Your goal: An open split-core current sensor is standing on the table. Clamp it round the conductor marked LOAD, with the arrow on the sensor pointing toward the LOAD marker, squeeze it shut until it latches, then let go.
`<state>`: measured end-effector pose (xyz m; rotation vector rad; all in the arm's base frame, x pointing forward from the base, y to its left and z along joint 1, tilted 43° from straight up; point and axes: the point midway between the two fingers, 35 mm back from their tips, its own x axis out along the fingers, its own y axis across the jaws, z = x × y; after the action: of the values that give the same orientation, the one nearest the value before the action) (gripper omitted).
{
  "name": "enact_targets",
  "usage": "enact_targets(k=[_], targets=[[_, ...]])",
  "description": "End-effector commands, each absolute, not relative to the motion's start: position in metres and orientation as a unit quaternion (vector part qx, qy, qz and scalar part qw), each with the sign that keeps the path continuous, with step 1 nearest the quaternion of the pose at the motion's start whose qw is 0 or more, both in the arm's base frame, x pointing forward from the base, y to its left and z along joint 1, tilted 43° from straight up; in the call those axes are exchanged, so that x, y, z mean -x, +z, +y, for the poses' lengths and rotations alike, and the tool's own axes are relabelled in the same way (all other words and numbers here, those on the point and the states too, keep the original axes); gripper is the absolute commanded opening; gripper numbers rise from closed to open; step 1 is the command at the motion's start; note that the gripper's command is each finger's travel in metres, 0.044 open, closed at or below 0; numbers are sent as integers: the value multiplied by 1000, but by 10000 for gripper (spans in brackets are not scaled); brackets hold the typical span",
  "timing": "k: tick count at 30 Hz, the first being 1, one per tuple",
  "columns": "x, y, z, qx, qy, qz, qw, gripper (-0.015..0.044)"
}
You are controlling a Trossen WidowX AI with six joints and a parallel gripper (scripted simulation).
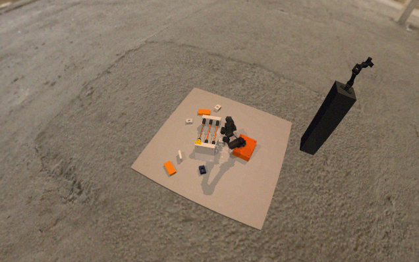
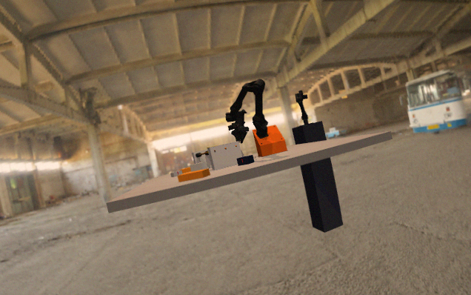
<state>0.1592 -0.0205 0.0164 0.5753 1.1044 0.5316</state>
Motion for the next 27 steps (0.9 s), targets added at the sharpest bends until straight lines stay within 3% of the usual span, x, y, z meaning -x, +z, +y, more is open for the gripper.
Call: enact_targets(k=[1,15,19,27], targets=[[-162,21,-25,-331,201,545,743,320],[-192,28,-25,-634,-170,637,405,320],[-196,28,-24,-657,-223,628,354,320],[-196,28,-24,-658,-225,627,351,320]])
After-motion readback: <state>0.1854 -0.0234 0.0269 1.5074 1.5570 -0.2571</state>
